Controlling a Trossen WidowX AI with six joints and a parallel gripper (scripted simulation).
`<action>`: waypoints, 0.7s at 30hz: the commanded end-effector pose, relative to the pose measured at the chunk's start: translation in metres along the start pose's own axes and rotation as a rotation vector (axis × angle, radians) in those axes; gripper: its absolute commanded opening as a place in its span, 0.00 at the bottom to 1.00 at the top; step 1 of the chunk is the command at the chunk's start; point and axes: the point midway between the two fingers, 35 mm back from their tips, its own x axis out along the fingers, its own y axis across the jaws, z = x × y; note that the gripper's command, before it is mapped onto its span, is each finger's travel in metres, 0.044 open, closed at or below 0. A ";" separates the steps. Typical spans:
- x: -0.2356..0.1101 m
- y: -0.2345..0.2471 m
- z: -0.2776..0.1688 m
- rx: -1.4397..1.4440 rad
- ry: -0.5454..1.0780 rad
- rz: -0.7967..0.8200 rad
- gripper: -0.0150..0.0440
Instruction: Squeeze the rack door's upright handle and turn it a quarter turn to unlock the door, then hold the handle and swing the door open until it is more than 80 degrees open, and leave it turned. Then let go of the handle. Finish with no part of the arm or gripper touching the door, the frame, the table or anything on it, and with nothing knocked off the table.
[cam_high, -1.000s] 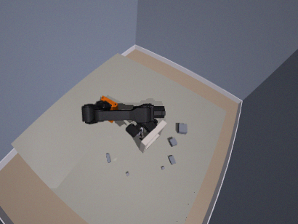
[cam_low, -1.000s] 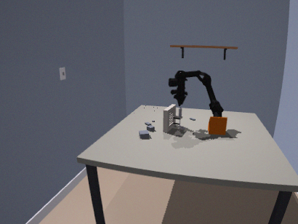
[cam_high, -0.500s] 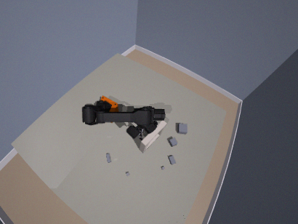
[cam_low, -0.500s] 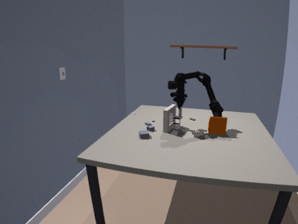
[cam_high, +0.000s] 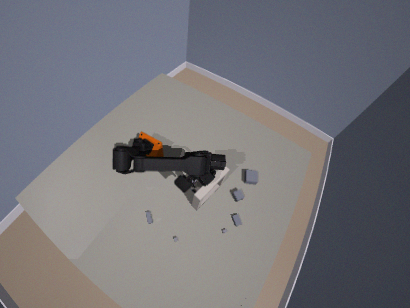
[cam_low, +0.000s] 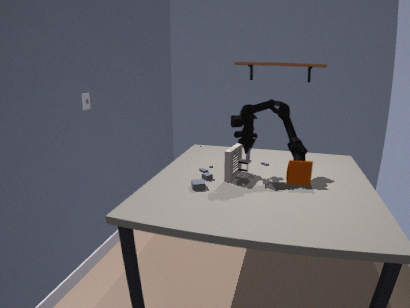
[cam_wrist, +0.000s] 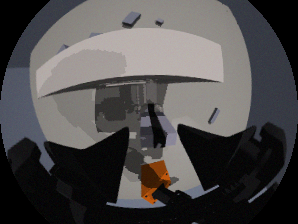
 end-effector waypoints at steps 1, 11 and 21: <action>0.006 -0.001 0.000 -0.002 -0.004 -0.002 0.74; 0.022 -0.003 -0.001 -0.002 -0.005 -0.004 0.74; 0.025 -0.003 -0.001 -0.002 -0.005 -0.004 0.42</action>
